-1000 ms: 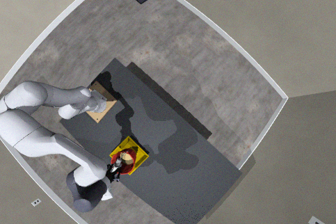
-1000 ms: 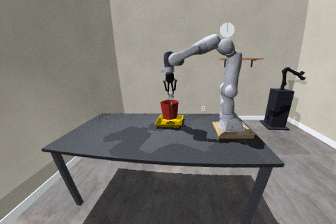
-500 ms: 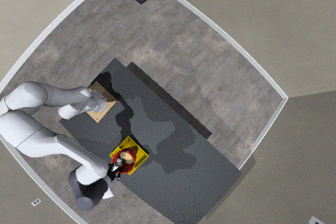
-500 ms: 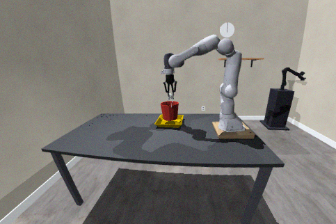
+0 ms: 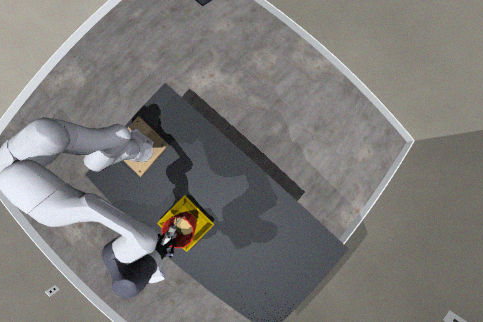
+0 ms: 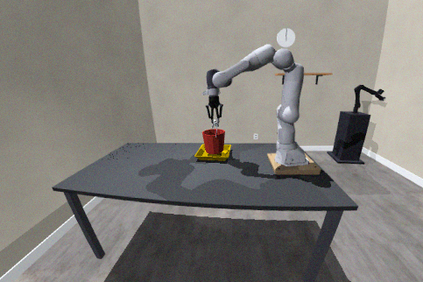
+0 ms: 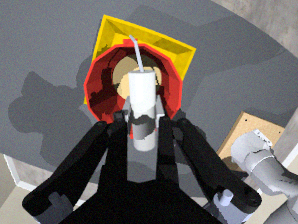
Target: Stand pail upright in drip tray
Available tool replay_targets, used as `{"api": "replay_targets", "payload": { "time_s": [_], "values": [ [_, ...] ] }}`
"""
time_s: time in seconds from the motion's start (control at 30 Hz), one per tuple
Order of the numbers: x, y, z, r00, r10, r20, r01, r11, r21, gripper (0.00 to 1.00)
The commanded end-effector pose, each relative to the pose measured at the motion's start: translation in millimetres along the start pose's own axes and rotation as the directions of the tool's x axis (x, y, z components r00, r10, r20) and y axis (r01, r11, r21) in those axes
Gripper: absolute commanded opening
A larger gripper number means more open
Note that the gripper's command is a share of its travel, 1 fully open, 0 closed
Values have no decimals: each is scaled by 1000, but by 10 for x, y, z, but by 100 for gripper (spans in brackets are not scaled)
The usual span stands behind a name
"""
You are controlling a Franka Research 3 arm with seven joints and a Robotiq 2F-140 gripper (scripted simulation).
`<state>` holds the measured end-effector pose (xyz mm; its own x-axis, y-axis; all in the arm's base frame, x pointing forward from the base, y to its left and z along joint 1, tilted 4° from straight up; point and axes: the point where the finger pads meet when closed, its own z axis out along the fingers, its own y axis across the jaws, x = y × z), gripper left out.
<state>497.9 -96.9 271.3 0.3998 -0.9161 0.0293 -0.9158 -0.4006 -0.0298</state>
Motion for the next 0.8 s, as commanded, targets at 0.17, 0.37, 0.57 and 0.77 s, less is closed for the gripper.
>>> {"api": "replay_targets", "payload": {
  "time_s": [0.17, 0.37, 0.57, 0.77],
  "values": [
    [51, -43, 36, 1000, -7, -12, 7, 1000, 18, 0],
    [56, -42, 91, 1000, -7, -12, 7, 1000, 18, 0],
    [61, -41, 149, 1000, -7, -12, 7, 1000, 18, 0],
    [63, -41, 181, 1000, -7, -12, 7, 1000, 18, 0]
  ]
}}
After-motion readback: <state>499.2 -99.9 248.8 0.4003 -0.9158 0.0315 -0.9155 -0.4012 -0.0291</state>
